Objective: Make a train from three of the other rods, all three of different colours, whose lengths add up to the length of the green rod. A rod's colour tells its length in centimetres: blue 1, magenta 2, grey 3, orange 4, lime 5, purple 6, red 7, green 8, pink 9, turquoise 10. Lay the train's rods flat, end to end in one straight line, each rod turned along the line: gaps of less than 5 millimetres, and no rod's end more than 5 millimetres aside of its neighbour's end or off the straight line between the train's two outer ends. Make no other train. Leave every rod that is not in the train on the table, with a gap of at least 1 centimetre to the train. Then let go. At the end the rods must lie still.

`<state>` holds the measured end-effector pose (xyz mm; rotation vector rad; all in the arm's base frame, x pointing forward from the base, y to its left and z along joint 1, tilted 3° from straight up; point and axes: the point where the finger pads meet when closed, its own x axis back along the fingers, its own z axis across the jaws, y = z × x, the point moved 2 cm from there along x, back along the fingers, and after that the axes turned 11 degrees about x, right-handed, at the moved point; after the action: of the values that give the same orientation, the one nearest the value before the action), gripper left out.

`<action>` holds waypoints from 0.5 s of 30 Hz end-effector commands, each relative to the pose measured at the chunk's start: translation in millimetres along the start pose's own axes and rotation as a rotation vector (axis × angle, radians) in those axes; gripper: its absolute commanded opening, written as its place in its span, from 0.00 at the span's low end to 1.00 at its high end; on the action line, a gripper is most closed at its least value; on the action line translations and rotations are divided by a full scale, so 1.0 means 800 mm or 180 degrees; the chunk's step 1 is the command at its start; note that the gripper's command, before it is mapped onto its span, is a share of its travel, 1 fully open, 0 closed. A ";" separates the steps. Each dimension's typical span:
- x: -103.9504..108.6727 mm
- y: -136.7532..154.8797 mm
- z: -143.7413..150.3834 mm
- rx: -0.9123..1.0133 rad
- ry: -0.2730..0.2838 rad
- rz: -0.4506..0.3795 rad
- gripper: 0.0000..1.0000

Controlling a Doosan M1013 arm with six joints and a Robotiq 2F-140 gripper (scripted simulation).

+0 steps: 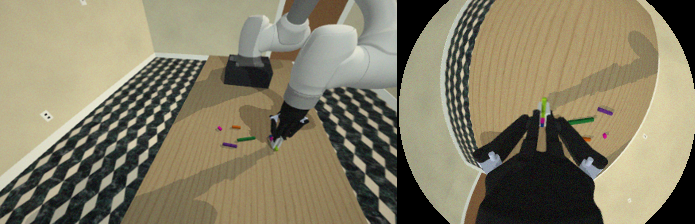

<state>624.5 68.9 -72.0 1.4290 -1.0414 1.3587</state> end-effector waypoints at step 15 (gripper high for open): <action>-0.011 0.000 0.000 0.0000 -0.0001 0.0001 0.03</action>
<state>624.1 68.9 -80.7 1.4290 -1.0414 1.3587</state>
